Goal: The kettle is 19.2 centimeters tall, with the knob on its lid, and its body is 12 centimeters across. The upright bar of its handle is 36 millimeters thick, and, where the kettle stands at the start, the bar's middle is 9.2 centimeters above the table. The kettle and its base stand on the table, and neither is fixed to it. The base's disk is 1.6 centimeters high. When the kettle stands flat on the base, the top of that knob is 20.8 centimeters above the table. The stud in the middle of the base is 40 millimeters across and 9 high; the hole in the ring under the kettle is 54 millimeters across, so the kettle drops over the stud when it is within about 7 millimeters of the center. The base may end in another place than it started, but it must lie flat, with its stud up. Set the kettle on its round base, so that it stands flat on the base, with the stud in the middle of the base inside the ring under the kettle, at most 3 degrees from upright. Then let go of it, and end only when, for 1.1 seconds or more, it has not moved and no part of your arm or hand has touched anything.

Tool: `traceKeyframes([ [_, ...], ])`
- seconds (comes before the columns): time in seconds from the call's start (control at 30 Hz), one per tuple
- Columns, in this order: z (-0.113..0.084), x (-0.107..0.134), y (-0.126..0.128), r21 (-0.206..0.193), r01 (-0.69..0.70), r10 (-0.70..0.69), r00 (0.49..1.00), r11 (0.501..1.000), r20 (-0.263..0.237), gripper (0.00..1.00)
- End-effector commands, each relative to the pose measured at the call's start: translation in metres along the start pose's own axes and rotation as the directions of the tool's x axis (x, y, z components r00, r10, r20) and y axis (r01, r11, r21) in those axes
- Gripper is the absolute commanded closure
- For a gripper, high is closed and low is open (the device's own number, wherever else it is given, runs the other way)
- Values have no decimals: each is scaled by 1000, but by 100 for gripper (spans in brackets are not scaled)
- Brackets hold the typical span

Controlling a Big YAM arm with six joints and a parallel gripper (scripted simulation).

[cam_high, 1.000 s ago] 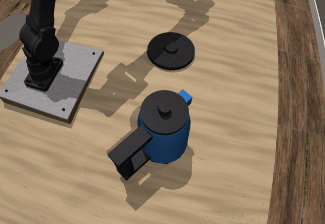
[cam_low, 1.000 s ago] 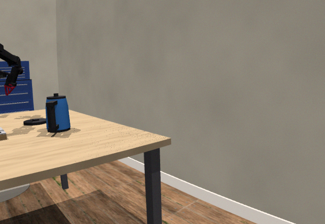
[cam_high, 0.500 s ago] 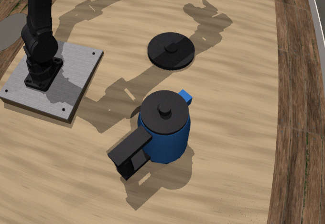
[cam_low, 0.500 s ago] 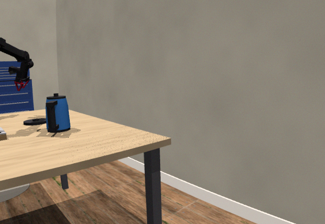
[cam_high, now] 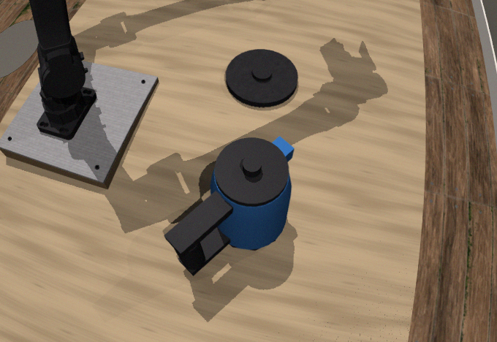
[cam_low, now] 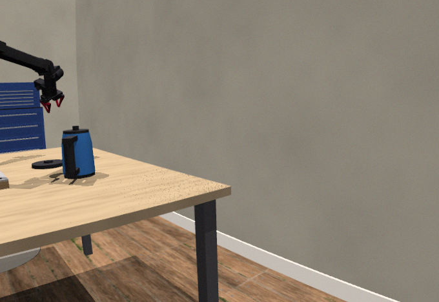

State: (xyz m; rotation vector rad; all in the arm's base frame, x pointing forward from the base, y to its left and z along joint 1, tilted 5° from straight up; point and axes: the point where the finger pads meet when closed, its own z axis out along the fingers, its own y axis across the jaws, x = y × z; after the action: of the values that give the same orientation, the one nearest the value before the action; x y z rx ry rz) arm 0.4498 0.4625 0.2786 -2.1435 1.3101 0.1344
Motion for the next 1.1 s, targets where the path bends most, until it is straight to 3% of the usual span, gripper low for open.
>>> traceKeyframes([
  [0.0,-50,8,-31,144,-134,131,991,981,28,26],
  [0.17,-92,58,-55,296,-310,308,950,904,53,26],
  [0.33,-139,107,-70,437,-464,461,879,771,121,26],
  [0.4,-139,107,-70,437,-464,461,879,771,121,26],
  [0.63,-208,170,-78,583,-624,600,753,520,269,26],
  [0.77,-247,201,-75,632,-683,635,679,365,368,26],
  [0.9,-285,227,-68,656,-723,639,612,214,466,26],
  [0.97,-285,227,-68,656,-723,639,612,214,466,26],
  [1.0,-298,223,-72,658,-730,621,606,185,497,26],
  [1.07,-310,244,-62,660,-743,627,567,110,534,26],
])
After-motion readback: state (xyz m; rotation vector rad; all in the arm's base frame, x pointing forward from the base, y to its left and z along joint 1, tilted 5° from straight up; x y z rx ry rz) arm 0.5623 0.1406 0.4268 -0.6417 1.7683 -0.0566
